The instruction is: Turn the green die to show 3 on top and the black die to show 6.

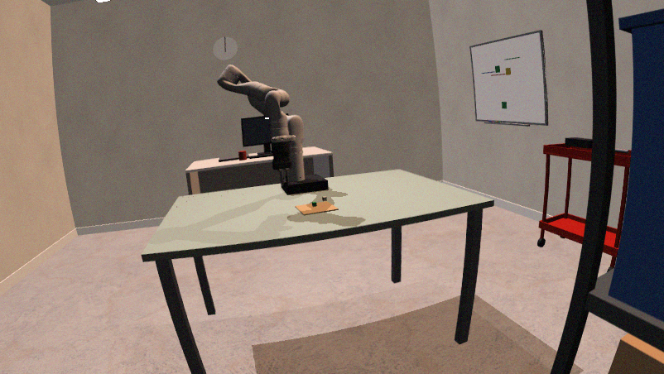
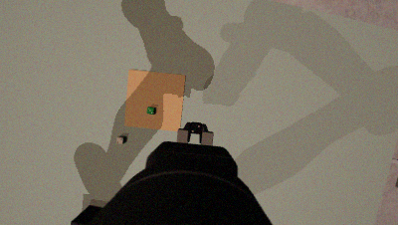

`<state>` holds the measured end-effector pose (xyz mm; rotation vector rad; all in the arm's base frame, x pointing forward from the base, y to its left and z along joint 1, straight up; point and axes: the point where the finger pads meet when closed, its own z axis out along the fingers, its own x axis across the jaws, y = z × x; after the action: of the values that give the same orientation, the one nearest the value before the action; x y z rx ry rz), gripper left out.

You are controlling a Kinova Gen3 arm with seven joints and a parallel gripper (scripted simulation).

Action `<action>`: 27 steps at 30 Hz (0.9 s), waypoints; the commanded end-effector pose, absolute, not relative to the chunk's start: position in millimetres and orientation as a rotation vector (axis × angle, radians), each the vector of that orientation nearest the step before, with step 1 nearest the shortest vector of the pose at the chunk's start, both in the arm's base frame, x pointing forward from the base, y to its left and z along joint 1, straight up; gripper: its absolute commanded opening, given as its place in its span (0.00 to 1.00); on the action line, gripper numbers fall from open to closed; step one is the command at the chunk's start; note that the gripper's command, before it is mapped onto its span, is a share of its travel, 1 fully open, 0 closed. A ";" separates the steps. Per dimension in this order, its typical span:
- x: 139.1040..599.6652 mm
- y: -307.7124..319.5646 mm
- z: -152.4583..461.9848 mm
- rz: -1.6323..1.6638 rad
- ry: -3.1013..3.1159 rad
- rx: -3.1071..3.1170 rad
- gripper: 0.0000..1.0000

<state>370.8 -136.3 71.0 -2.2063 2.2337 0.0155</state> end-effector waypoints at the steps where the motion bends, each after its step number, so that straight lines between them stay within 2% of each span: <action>1: 373.4 -132.8 71.4 0.014 2.245 -2.196 0.34; 27: 396.1 -90.8 65.9 0.043 2.629 -1.753 0.34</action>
<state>390.3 -102.3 65.1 -1.7580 2.6238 0.0508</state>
